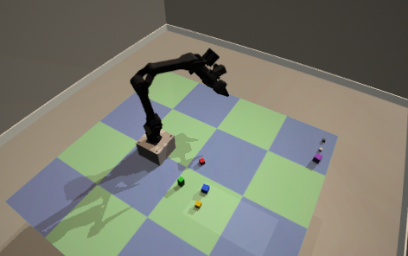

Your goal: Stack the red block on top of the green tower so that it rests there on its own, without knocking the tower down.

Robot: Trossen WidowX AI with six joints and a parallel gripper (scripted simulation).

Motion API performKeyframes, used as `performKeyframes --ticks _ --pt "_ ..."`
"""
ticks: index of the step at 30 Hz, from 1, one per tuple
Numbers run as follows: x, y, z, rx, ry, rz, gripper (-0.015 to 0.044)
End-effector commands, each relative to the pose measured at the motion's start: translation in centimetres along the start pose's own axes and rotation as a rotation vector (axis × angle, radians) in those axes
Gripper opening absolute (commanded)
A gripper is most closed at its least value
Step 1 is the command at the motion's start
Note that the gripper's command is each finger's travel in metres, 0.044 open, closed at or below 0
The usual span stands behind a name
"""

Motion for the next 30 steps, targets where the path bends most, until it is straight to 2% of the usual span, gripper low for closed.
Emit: performKeyframes --ticks 1,15,30 --pt "-3.2 -2.5 -1.5 -0.165 -0.004 0.112 0.0440" --pt "-10.2 -13.1 -6.9 -0.842 -0.084 0.456 0.0440" --pt "-12.3 -25.1 -9.0 -1.543 -0.233 0.769 0.0440"
Point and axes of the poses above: the point midway between the two fingers, 35 mm back from their tips, its own x axis back along the fingers, its own z axis across the jaws, y = z × x, the point moved 6 cm from there along x, back along the fingers
